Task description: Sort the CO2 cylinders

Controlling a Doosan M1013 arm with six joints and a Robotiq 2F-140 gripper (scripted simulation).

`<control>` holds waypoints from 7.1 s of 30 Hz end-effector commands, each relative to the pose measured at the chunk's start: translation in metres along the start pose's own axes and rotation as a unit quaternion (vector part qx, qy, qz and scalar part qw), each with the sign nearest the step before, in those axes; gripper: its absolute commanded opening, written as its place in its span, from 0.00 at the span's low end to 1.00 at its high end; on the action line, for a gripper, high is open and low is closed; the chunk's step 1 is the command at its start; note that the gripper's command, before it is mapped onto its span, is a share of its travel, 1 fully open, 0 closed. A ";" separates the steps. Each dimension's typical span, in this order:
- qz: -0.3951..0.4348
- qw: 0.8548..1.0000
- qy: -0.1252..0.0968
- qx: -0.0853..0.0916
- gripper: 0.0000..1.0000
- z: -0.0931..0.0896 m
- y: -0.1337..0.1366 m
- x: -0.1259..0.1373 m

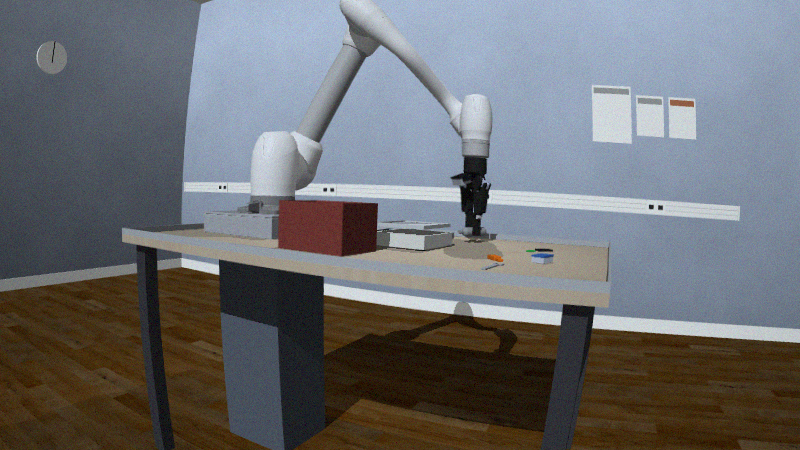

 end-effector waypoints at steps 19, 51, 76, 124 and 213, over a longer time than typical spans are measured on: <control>0.000 1.000 -0.001 0.000 0.10 0.147 0.000 0.000; 0.231 0.973 0.000 -0.001 0.10 0.150 -0.008 -0.263; 0.231 0.973 0.000 0.000 0.10 0.087 -0.008 -0.263; 0.231 0.973 0.000 0.000 0.39 0.044 -0.009 -0.263; 0.851 0.524 0.000 0.000 0.39 0.228 0.086 -0.296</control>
Point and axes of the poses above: the point where the finger pads meet when closed, its own z axis back along the fingers, its own y axis across the jaws, x = y × z, the point moved 4 cm from there along z, back along the fingers, and after that the axes turned 7 degrees about z, right-handed, at the moved point
